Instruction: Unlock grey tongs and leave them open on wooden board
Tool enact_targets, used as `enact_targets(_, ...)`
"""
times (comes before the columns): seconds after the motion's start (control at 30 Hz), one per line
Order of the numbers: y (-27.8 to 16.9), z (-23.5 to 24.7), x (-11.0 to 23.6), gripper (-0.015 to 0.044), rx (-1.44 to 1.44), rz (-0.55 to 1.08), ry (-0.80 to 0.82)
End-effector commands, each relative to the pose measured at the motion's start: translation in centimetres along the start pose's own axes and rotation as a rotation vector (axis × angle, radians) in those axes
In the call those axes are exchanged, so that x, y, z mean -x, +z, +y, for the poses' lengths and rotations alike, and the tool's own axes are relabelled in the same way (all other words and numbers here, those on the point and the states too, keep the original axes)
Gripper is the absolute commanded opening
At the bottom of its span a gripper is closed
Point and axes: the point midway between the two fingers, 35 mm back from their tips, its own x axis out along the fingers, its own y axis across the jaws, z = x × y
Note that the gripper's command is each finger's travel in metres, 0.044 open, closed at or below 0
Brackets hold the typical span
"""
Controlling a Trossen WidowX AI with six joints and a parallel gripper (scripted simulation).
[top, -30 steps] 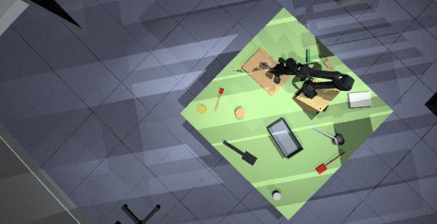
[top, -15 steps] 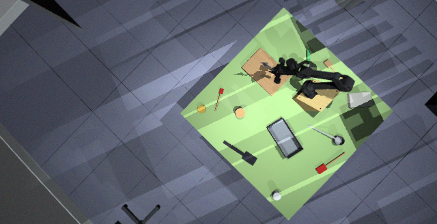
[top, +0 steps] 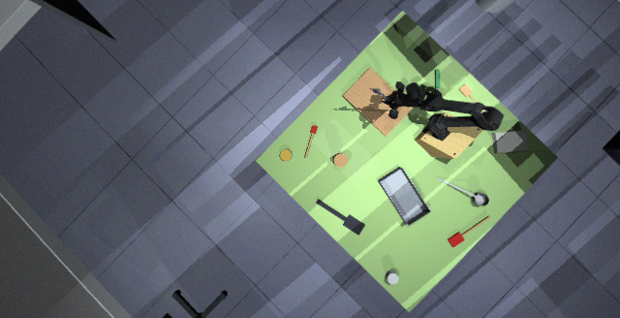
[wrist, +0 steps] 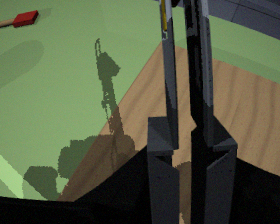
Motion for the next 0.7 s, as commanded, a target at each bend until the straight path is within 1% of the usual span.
enact_targets(0.0, 0.3, 0.0, 0.2, -0.0150, 0.005, -0.017, 0.001)
enact_targets(0.27, 0.4, 0.0, 0.0, -0.0150, -0.008, 0.013, 0.005)
enact_targets(0.67, 0.6, -0.2, -1.2, -0.0150, -0.078, 0.230, 0.027)
